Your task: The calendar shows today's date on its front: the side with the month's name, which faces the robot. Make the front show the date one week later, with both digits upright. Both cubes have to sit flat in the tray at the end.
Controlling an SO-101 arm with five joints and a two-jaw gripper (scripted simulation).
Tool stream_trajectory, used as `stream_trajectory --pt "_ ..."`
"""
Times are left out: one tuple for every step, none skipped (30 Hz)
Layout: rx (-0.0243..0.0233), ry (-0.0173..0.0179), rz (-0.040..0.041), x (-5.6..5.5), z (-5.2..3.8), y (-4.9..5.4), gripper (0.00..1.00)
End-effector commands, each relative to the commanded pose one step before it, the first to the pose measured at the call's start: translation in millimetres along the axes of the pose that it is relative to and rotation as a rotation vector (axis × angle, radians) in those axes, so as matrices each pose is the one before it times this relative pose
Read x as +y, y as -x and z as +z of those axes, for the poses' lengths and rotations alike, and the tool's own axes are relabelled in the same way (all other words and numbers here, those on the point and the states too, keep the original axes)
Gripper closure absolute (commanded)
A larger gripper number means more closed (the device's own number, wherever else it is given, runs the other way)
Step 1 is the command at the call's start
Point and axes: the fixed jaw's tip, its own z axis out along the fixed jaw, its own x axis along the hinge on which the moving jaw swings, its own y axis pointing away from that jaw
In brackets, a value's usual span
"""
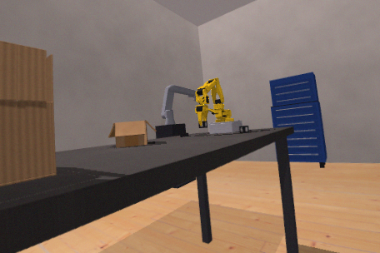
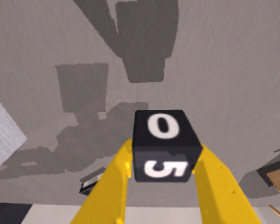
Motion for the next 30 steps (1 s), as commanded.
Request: stream_trajectory --pt "-0.00075 -0.01067 0.00299 0.16 0.441 1.94 1.00" --pt "0.00000 0.00000 0.00000 0.00 0.744 0.01 1.00" --pt "0.00000 0.00000 0.00000 0.01 0.714 0.01 1.00" --pt "0.00000 0.00000 0.00000 0.01 0.642 0.01 1.00" --pt "0.00000 0.00000 0.00000 0.00 0.522 0.01 1.00" --pt "0.00000 0.00000 0.00000 0.01 0.378 0.01 1.00" --pt "0.00000 0.00000 0.00000 0.00 0.228 0.01 1.00" --pt "0.00000 0.00000 0.00000 0.00 0.102 0.00 1.00" --pt "0.00000 0.00000 0.00000 0.01 0.012 0.00 1.00" --pt "0.00000 0.00000 0.00000 0.00 0.000 0.00 1.00" --pt "0.00000 0.00000 0.00000 0.00 0.000 0.00 1.00" --pt "0.00001 -0.00001 -0.00002 0.00 0.015 0.00 1.00" --pt "0.00000 0.00000 0.00000 0.00 0.102 0.01 1.00" --pt "0.00000 0.00000 0.00000 0.00 0.228 0.00 1.00" --pt "0.00000 0.00000 0.00000 -0.01 0.384 0.01 1.00" --pt "0.00000 0.00000 0.00000 0.00 0.522 0.01 1.00" --pt "0.00000 0.00000 0.00000 0.00 0.642 0.01 1.00" --pt "0.00000 0.00000 0.00000 0.00 0.714 0.01 1.00" --pt "0.00000 0.00000 0.00000 0.00 0.744 0.01 1.00" --pt "0.00000 0.00000 0.00000 0.01 0.714 0.01 1.00" --pt "0.00000 0.00000 0.00000 0.01 0.642 0.01 1.00" --pt "0.00000 0.00000 0.00000 0.01 0.522 0.01 1.00" --pt "0.00000 0.00000 0.00000 0.01 0.378 0.01 1.00" --pt "0.00000 0.00000 0.00000 0.00 0.228 0.00 1.00" --pt "0.00000 0.00000 0.00000 0.00 0.102 0.00 1.00" --pt "0.00000 0.00000 0.00000 0.00 0.012 0.00 1.00" --pt "0.00000 0.00000 0.00000 0.00 0.000 0.00 1.00" --pt "0.00000 0.00000 0.00000 0.00 0.000 0.00 1.00" --pt "0.00000 -0.00001 0.00002 0.00 0.018 0.00 1.00" --pt "0.00000 0.00000 0.00000 0.00 0.096 0.00 1.00"
